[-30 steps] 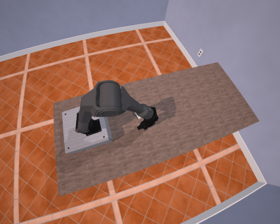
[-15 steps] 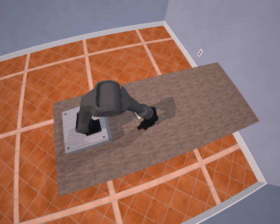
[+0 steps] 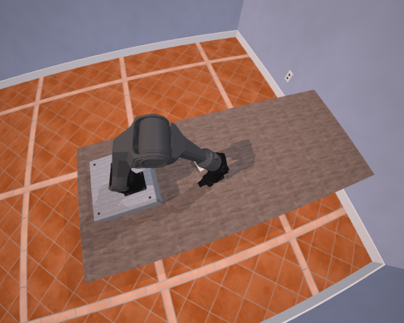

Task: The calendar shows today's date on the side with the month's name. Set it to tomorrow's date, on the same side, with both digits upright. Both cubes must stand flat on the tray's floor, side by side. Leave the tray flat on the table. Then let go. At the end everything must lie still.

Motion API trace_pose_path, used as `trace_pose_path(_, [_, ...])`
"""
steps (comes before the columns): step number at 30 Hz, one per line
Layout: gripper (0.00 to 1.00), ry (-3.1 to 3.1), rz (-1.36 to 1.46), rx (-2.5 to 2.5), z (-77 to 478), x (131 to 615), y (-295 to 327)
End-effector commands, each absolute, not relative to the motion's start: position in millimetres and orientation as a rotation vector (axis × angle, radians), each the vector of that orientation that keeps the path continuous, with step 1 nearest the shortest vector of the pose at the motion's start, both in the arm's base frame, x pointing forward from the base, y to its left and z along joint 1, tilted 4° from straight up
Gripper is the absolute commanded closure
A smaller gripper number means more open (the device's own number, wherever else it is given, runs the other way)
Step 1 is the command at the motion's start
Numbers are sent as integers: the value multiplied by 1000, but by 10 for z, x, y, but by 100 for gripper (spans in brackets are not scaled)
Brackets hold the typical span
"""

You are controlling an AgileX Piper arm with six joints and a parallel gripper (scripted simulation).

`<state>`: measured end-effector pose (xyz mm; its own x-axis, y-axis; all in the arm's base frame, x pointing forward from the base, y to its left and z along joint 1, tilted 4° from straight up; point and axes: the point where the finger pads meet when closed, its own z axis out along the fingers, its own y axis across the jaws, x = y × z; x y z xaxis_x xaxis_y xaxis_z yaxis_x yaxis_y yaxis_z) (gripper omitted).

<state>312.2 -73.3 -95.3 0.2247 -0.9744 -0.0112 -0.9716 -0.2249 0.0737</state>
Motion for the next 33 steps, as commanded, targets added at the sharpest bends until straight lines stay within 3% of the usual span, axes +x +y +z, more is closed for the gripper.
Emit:
trace_pose_path(1, [65, -1925, -75, 2422, -832, 3151, -734])
trace_pose_path(14, [65, -1925, -75, 2422, -117, 3199, -729])
trace_pose_path(28, [65, -1924, -82, 2420, -70, 3189, -713])
trace_pose_path(33, [65, -1924, -81, 2422, 25, 3041, -25])
